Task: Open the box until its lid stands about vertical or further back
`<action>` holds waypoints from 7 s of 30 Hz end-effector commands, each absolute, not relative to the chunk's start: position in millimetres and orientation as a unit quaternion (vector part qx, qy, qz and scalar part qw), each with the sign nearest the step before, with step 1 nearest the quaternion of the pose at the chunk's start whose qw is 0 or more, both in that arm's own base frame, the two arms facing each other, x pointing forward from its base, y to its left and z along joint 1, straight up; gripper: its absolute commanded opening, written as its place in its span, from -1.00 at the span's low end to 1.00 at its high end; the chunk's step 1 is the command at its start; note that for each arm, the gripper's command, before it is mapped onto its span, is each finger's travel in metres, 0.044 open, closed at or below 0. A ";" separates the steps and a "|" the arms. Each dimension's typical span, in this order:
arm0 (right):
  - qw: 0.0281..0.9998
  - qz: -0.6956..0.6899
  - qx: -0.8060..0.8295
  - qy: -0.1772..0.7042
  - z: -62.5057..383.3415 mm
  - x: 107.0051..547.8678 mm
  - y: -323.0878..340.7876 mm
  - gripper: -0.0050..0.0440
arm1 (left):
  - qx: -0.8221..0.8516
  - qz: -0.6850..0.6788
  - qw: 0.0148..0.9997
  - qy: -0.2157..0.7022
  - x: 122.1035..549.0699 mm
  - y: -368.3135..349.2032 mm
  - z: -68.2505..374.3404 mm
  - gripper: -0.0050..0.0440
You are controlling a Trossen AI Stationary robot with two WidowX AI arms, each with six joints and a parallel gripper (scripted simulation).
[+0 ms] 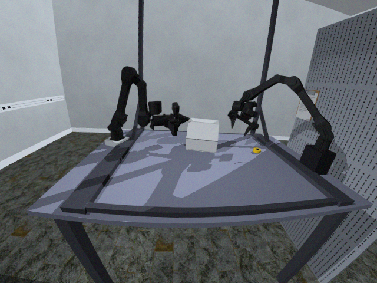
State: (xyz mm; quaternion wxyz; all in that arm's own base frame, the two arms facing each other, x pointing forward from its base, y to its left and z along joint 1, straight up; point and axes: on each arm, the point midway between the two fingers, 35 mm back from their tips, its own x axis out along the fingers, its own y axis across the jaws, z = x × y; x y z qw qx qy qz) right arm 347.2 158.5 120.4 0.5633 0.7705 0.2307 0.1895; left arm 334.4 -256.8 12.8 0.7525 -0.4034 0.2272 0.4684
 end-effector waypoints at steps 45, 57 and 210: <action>0.562 0.198 0.770 0.226 126.2 347.7 158.9 -0.75 | -0.418 0.458 0.751 0.225 360.8 -268.3 21.1 -0.55; 0.562 0.198 0.770 0.226 126.2 347.7 158.9 -0.75 | -0.419 0.456 0.752 0.226 370.3 -270.8 21.5 -0.55; 0.562 0.198 0.770 0.226 126.2 347.7 158.9 -0.75 | -0.437 0.441 0.753 0.219 456.1 -281.2 1.7 -0.55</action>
